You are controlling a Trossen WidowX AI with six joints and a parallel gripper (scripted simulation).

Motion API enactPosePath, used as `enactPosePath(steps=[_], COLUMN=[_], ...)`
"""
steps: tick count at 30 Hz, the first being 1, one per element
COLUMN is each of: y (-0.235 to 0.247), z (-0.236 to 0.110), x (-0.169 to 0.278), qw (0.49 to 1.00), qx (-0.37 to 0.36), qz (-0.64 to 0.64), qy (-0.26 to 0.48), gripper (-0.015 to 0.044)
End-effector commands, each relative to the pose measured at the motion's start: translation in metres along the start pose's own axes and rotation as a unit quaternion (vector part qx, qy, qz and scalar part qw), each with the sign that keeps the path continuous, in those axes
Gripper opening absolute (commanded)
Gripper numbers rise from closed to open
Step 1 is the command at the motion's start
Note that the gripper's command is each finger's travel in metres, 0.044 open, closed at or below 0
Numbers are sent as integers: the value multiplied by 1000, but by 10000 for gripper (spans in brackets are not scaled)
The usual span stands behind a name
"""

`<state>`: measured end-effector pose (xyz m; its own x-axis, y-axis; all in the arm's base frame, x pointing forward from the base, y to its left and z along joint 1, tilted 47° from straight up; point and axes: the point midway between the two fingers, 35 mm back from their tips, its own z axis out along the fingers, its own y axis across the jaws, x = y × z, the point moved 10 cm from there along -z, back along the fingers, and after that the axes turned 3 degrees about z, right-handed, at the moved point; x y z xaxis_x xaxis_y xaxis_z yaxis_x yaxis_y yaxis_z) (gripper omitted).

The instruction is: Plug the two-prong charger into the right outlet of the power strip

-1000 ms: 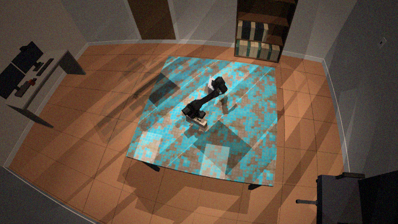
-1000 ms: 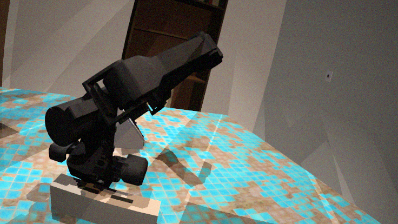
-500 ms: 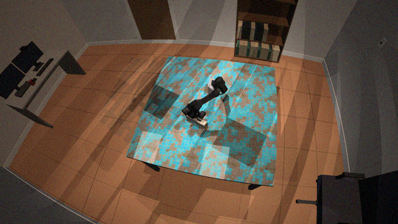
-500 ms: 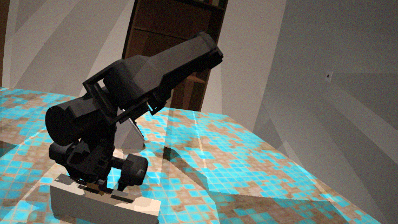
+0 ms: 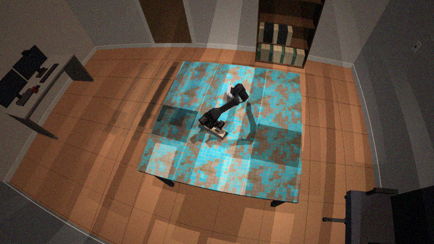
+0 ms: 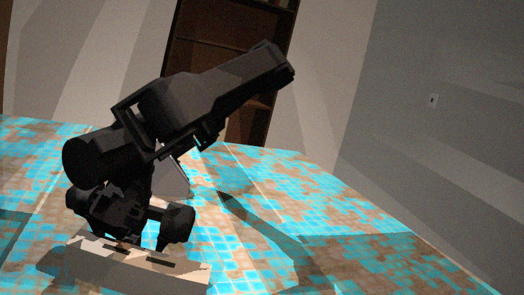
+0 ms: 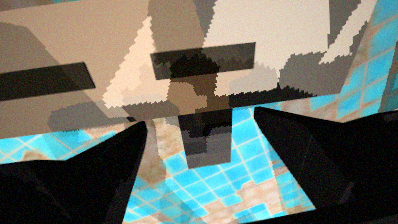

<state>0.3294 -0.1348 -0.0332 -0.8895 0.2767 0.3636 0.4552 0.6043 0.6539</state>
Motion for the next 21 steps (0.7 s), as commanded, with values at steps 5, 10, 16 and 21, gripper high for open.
enactPosePath(steps=[5, 10, 16, 21], y=[0, 0, 0, 0], z=[0, 1, 1, 1], x=[3, 5, 6, 8], qw=[1000, 1000, 1000, 1000], qx=[0, 0, 0, 0], qz=[-2, -2, -3, -4], qy=[-1, -2, -3, -4], gripper=[440, 440, 440, 440])
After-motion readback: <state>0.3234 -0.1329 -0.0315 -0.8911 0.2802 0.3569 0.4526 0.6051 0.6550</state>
